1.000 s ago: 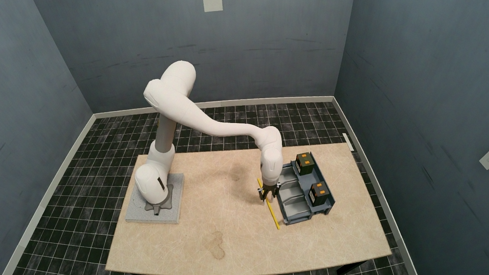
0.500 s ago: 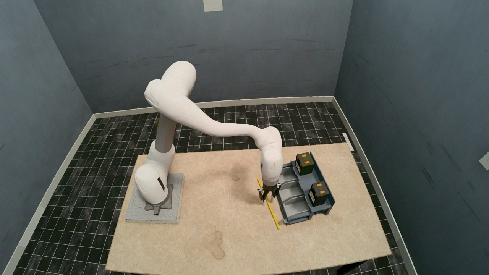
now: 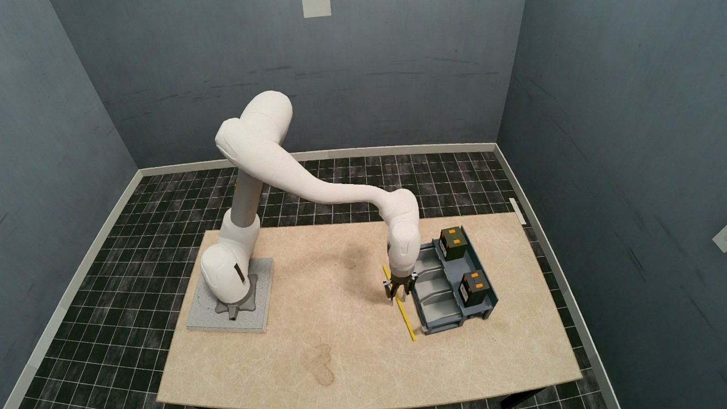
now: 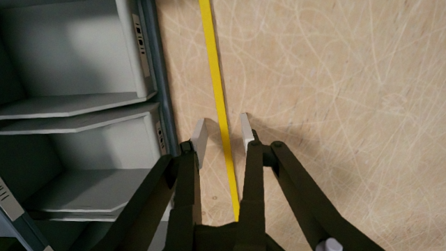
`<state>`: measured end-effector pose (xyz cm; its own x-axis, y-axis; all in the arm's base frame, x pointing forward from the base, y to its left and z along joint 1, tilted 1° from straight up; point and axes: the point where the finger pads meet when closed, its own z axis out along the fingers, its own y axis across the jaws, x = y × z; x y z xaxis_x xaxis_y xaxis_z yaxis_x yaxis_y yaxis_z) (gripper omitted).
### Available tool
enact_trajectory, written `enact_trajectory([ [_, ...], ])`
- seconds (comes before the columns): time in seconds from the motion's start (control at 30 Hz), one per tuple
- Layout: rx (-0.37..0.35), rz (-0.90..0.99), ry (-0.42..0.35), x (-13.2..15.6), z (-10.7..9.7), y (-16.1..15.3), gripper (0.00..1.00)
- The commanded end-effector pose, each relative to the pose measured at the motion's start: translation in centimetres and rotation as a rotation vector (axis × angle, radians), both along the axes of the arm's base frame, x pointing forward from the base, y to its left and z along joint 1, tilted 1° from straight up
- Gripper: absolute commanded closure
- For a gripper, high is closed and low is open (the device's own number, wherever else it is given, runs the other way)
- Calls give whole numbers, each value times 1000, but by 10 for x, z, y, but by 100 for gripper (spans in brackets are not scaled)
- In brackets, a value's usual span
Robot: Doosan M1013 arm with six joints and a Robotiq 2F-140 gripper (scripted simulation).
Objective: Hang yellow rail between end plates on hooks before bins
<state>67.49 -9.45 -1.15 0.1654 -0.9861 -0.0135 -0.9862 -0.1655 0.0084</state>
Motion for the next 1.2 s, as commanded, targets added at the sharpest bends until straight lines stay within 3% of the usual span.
enact_trajectory([
  [0.0,0,0,0,0,-5,1,63],
  [1.17,0,0,0,-1,-9,3,63],
])
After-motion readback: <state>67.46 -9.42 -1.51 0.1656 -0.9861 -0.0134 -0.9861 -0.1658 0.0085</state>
